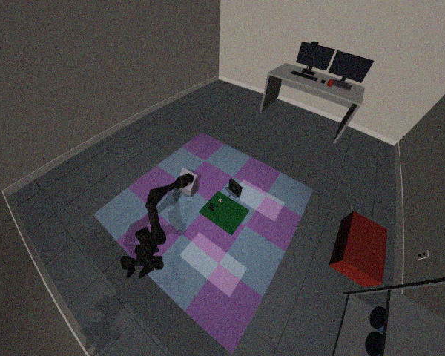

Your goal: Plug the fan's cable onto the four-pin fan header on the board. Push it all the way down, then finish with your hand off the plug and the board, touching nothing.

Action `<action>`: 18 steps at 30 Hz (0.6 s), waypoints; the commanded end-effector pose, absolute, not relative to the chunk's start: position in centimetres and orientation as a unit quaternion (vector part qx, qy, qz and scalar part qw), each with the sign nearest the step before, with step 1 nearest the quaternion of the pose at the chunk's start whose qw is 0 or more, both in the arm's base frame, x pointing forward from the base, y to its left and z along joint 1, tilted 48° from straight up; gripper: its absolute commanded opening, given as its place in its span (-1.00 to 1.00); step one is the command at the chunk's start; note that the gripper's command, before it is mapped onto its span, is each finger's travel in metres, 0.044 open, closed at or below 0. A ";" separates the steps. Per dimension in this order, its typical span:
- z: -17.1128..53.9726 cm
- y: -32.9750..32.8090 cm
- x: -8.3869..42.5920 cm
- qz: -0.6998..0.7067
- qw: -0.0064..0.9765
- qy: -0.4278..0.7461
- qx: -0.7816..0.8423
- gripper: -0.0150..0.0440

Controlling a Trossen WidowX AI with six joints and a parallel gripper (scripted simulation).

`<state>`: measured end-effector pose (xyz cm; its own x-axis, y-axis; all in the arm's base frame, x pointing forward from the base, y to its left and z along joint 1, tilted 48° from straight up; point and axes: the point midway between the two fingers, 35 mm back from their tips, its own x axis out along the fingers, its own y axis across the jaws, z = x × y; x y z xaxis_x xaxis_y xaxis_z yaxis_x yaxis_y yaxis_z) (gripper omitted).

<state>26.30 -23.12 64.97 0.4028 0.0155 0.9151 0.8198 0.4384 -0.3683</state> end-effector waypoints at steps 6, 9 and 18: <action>64.8 -23.2 26.7 -0.285 0.713 -0.463 -0.444 0.81; 63.6 -23.8 28.6 -0.290 0.736 -0.439 -0.425 1.00; 55.6 -24.9 37.9 -0.316 0.820 -0.275 -0.389 1.00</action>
<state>34.10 -24.95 59.45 0.5604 -0.2142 0.8000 0.7670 0.4987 -0.4038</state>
